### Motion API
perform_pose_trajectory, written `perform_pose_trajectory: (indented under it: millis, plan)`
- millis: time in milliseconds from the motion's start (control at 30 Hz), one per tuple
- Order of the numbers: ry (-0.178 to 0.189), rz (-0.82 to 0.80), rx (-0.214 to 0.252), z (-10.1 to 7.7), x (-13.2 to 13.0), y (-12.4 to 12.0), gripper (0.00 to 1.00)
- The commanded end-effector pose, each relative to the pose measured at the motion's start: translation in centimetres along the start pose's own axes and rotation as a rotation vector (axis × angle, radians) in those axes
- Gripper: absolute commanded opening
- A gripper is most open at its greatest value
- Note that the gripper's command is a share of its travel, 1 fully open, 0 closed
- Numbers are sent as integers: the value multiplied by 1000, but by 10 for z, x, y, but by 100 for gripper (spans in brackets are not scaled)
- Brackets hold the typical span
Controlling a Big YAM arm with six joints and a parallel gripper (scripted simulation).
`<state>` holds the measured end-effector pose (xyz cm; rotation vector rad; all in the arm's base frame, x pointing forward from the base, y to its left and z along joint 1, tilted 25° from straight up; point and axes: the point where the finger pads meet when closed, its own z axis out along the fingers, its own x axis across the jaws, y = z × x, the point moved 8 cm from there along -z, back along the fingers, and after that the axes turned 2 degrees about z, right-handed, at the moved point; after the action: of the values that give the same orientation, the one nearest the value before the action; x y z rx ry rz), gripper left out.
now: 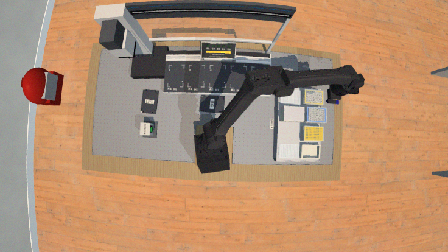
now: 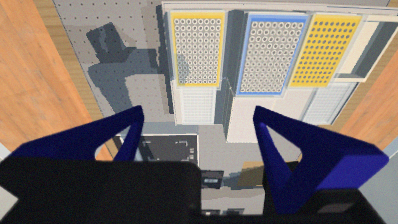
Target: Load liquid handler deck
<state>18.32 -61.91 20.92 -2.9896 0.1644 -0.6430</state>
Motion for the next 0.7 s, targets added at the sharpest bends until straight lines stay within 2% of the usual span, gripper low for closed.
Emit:
perform_pose_trajectory:
  millis: [0, 167, 233, 300, 400, 533, 567, 667]
  plan:
    - [25, -25, -64, -33, 9, 12, 100]
    - [25, -25, -64, -33, 9, 12, 100]
    - [26, -30, -64, -18, 14, 13, 100]
    - [11, -12, -21, 4, 9, 4, 100]
    - [16, -14, -34, -2, 11, 0, 100]
    - [14, 1, -31, 3, 2, 5, 100]
    - [14, 16, -34, 3, -7, 9, 100]
    - [10, 2, -20, 18, 2, 5, 100]
